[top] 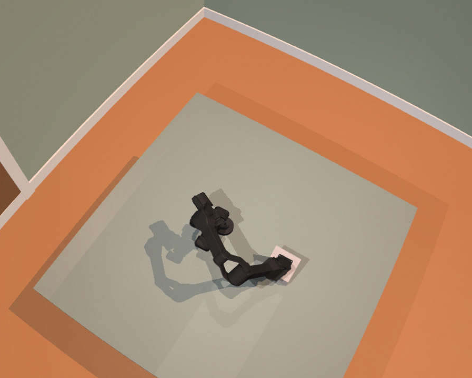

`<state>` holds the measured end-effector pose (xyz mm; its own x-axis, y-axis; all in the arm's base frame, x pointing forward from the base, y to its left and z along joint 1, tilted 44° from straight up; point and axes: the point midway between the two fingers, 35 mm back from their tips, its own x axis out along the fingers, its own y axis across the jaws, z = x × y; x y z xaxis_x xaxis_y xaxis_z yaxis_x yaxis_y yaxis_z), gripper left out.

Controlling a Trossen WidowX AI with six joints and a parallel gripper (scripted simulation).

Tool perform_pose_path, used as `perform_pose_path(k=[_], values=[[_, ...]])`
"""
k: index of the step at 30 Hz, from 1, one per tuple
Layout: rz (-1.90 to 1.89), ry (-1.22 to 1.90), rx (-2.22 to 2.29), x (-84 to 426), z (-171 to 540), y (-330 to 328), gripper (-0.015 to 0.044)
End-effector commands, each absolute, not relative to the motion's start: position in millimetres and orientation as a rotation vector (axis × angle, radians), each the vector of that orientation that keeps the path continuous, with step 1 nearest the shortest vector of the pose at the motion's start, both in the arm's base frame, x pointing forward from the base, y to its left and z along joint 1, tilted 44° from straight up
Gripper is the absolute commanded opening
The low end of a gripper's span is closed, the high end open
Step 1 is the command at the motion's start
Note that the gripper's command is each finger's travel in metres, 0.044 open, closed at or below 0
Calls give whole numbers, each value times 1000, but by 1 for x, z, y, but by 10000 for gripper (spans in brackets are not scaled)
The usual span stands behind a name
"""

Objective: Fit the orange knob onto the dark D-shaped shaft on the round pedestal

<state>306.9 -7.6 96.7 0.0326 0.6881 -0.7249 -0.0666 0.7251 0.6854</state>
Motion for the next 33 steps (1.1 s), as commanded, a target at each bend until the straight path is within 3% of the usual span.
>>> perform_pose_path(k=[1, 33], values=[[623, 1431, 548, 310, 86, -16, 0], [630, 1428, 550, 313, -3, -67, 0]])
